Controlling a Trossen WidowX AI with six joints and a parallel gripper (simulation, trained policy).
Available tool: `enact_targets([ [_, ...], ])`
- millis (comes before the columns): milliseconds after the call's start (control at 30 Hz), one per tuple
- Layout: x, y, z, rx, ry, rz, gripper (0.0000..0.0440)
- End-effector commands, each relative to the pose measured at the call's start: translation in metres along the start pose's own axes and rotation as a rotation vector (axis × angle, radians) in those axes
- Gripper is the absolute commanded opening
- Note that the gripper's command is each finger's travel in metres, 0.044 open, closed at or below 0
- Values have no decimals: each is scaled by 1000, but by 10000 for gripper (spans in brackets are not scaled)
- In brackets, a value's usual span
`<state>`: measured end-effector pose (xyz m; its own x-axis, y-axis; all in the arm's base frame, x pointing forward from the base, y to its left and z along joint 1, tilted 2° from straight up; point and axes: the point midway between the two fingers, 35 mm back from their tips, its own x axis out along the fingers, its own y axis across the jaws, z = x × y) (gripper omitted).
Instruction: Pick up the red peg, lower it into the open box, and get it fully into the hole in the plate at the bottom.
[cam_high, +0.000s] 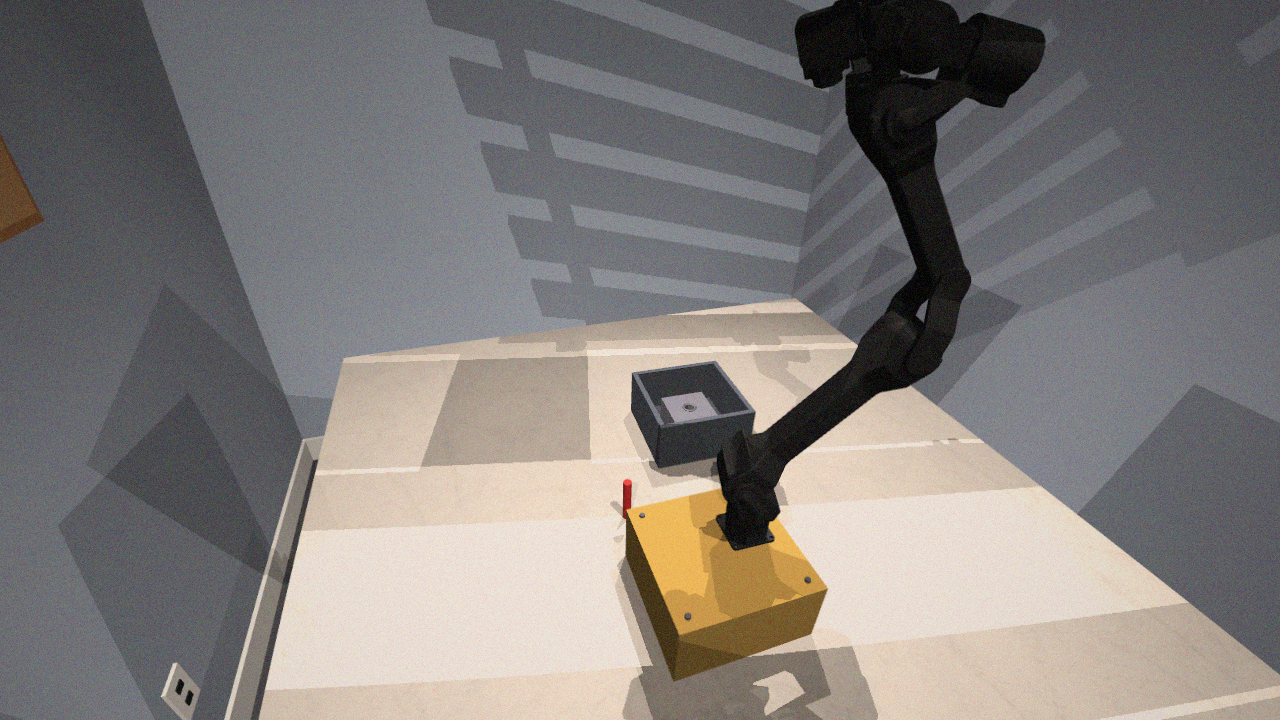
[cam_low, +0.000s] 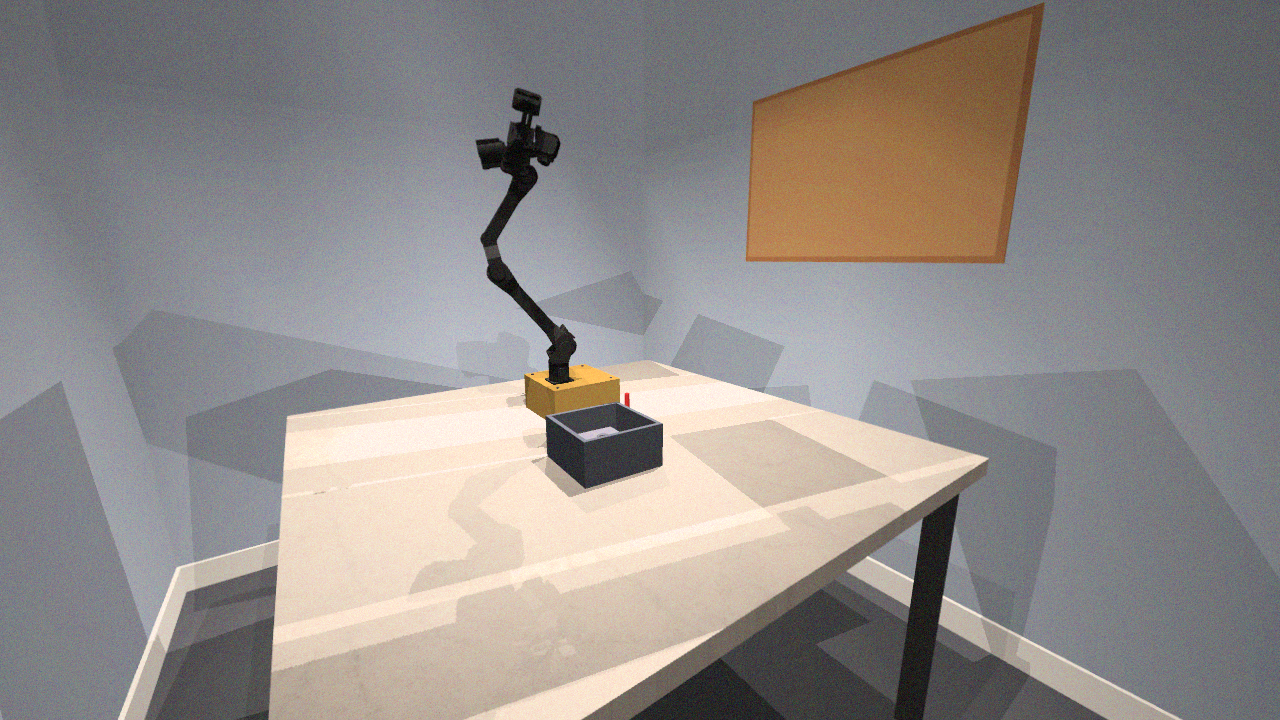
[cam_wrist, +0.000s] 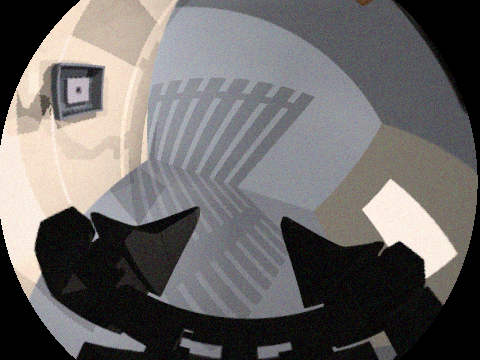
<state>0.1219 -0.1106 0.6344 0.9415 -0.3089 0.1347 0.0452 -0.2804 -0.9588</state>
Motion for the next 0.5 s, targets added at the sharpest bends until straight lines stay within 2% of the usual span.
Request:
enact_targets([
  [0, -1, -1, 0, -33, 10, -7, 420],
  [33, -1, -3, 1, -65, 20, -14, 440],
  [467, -8, -23, 18, -490, 147, -104, 440],
])
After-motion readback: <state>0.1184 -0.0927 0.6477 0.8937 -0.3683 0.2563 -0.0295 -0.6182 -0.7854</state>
